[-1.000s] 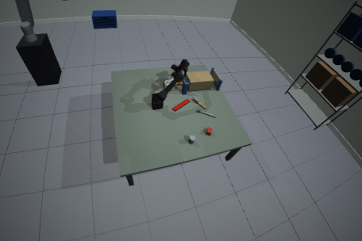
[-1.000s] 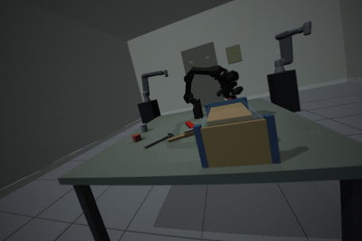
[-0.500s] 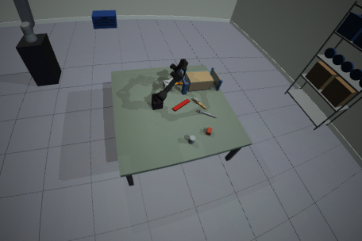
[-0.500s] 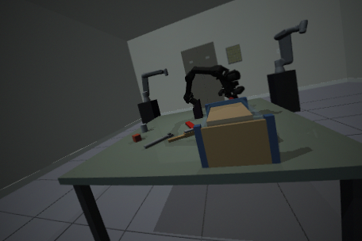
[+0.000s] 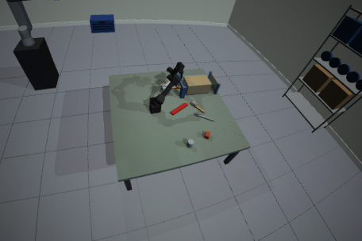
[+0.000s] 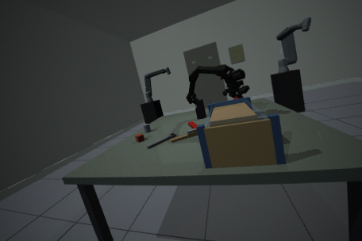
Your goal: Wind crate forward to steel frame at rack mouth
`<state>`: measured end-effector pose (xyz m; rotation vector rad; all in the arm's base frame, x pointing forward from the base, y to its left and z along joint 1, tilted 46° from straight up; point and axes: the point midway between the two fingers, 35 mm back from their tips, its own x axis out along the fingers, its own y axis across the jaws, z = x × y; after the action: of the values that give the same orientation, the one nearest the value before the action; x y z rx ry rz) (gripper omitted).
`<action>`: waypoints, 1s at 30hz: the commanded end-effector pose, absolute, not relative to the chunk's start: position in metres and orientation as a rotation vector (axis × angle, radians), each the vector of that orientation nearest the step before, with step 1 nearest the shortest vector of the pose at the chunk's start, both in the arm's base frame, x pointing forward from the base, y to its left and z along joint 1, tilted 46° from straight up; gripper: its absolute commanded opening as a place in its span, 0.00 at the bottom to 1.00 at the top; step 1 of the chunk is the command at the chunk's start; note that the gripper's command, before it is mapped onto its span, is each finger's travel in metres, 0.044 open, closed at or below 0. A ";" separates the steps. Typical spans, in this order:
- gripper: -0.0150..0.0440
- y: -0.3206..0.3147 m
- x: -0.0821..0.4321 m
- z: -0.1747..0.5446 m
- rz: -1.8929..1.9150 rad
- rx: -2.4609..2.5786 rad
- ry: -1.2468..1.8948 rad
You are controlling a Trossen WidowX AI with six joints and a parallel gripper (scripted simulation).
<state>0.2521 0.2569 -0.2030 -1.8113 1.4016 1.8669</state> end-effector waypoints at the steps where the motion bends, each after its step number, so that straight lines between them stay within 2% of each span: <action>1: 0.25 0.266 0.232 -0.214 1.911 -1.787 1.390; 30: 0.25 0.273 0.198 -0.223 1.914 -1.785 1.388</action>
<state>0.2196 0.2702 -0.2174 -1.8120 1.3789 1.8622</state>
